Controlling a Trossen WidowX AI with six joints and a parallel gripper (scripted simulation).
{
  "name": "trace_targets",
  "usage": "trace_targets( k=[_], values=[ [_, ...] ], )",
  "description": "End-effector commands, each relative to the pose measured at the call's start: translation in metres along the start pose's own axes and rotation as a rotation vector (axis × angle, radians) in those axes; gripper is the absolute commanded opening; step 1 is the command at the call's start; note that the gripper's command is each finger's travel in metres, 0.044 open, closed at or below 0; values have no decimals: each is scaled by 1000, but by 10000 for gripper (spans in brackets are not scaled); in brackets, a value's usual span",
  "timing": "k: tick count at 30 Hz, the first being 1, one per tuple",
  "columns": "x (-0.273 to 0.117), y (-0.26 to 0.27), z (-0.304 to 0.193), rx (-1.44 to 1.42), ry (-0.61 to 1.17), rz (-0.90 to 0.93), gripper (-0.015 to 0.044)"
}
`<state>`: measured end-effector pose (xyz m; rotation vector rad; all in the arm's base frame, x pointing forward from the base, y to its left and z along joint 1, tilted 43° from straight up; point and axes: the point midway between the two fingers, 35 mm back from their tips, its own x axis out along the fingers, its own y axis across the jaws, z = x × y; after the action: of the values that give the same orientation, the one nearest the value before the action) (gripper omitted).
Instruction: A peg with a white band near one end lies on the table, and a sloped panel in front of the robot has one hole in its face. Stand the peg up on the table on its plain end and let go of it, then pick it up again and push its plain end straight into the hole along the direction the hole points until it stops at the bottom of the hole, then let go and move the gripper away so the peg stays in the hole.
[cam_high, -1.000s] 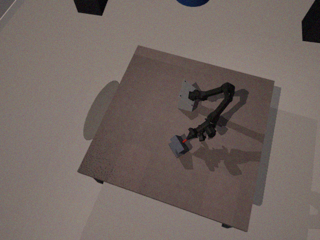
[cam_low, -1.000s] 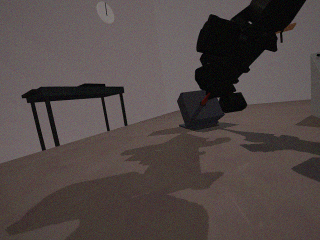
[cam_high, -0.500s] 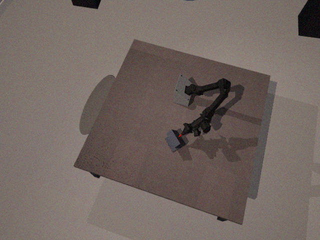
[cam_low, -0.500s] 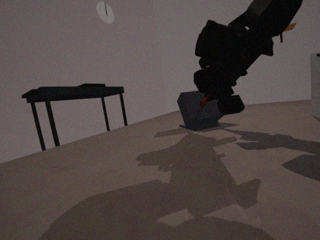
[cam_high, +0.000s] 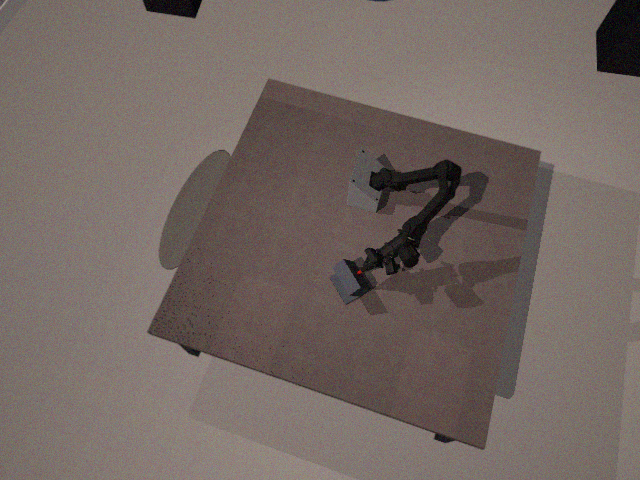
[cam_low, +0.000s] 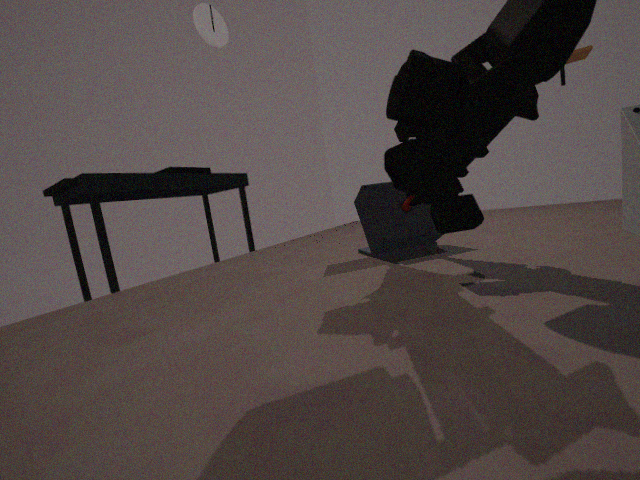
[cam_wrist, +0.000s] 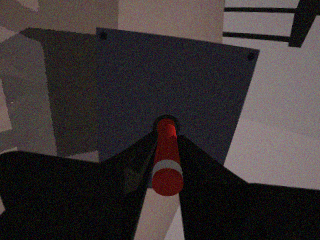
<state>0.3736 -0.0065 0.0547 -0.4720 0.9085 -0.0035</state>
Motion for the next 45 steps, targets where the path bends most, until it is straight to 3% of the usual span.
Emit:
trace_targets(
  k=[1,19,36,45],
  values=[
    [4,1,0,-6,2,4,0],
    [5,0,0,0,1,0,0],
    [2,0,0,-1,1,1,440],
    [-10,0,2,-2,2,2,440]
  ],
)
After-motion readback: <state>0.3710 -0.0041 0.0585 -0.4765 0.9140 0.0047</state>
